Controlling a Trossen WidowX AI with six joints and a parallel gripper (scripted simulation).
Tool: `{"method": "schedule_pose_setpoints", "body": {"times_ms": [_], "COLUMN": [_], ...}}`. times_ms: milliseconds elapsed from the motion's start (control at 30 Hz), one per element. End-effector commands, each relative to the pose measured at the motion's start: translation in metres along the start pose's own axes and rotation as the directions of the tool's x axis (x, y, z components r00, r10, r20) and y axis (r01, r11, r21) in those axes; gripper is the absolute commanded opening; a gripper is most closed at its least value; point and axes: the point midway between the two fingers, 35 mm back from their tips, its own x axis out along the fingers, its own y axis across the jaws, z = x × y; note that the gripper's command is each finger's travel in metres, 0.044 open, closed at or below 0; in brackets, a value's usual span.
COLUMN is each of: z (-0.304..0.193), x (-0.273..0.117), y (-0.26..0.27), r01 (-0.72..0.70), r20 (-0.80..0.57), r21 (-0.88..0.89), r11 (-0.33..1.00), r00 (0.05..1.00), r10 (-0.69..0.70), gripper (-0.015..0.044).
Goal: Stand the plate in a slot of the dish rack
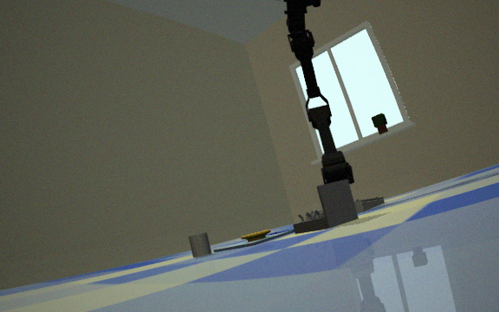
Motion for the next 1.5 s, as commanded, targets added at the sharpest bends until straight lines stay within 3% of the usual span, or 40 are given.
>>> {"method": "schedule_pose_setpoints", "body": {"times_ms": [0, 400, 967, 1467], "z": [-0.027, -0.108, -0.192, -0.297], "x": [0.006, 0.004, -0.025, -0.1], "y": [0.027, 0.093, 0.158, 0.234], "r01": [-0.065, -0.2, -0.252, -0.225], "r20": [-0.081, -0.313, -0.539, -0.72], "r21": [0.035, 0.16, 0.323, 0.527], "r11": [0.997, 0.967, 0.912, 0.82], "r00": [0.994, 0.918, 0.743, 0.395], "r10": [0.068, 0.242, 0.396, 0.571], "gripper": [0.04, 0.04, 0.04, 0.04]}}
